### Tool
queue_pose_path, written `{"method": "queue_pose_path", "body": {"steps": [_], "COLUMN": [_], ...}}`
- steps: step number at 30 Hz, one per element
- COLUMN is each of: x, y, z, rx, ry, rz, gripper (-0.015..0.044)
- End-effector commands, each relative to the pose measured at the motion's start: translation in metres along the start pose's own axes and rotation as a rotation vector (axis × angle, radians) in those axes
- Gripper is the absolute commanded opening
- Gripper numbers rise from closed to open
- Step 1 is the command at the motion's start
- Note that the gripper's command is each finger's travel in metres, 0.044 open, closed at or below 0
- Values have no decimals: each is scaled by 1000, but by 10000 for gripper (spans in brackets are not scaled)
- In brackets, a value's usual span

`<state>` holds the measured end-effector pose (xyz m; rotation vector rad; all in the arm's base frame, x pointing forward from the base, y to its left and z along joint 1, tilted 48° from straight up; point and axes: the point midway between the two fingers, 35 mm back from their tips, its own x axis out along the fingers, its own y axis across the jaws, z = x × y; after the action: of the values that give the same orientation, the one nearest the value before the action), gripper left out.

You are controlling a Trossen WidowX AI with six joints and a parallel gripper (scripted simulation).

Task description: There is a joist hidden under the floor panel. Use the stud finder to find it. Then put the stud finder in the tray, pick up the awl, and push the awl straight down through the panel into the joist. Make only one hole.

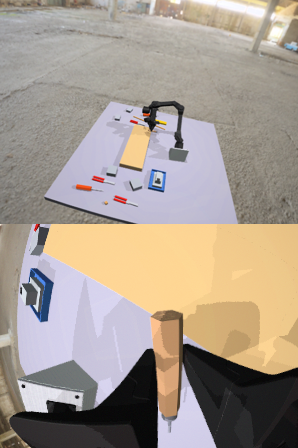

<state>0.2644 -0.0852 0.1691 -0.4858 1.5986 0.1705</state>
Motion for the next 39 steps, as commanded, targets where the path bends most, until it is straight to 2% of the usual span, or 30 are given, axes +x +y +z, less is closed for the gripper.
{"method": "queue_pose_path", "body": {"steps": [1, 16, 30, 39], "x": [0, -8, -28, -29], "y": [8, 32, 46, 46], "z": [16, 68, 111, 113], "rx": [-151, -625, -1015, -1032], "ry": [-69, -391, -800, -821], "rz": [98, 330, 392, 390], "gripper": [0, 0, 0, 0]}}
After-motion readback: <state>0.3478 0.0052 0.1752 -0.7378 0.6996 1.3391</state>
